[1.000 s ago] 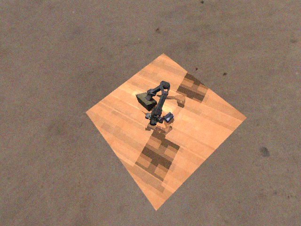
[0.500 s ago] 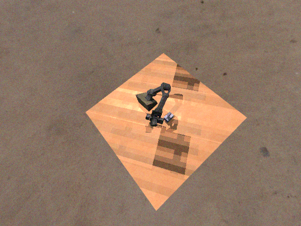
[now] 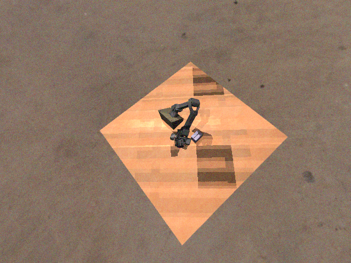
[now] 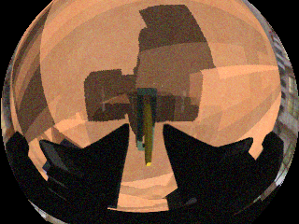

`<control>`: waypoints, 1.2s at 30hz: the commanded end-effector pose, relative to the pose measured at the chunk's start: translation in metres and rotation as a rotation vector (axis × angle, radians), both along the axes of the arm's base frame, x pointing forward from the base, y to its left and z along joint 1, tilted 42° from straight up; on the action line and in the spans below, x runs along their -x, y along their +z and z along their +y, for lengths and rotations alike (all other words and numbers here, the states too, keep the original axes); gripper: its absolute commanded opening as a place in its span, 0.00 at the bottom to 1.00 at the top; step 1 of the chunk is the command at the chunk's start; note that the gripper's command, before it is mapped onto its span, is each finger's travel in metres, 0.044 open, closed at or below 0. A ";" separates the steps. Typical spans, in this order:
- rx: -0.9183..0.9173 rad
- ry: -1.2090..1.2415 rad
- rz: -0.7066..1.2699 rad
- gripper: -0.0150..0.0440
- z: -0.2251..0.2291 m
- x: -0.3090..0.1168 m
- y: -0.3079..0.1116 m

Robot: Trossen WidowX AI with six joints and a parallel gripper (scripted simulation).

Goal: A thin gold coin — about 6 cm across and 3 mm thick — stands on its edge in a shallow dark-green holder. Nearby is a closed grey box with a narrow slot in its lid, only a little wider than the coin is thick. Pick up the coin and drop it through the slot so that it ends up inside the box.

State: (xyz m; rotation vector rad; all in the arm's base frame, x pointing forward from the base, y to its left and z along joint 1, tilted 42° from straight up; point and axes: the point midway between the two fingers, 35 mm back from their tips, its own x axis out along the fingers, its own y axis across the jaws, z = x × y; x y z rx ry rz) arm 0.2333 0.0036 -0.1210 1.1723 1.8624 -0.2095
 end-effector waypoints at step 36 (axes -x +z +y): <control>-0.011 -0.025 0.007 0.25 -0.006 -0.004 0.014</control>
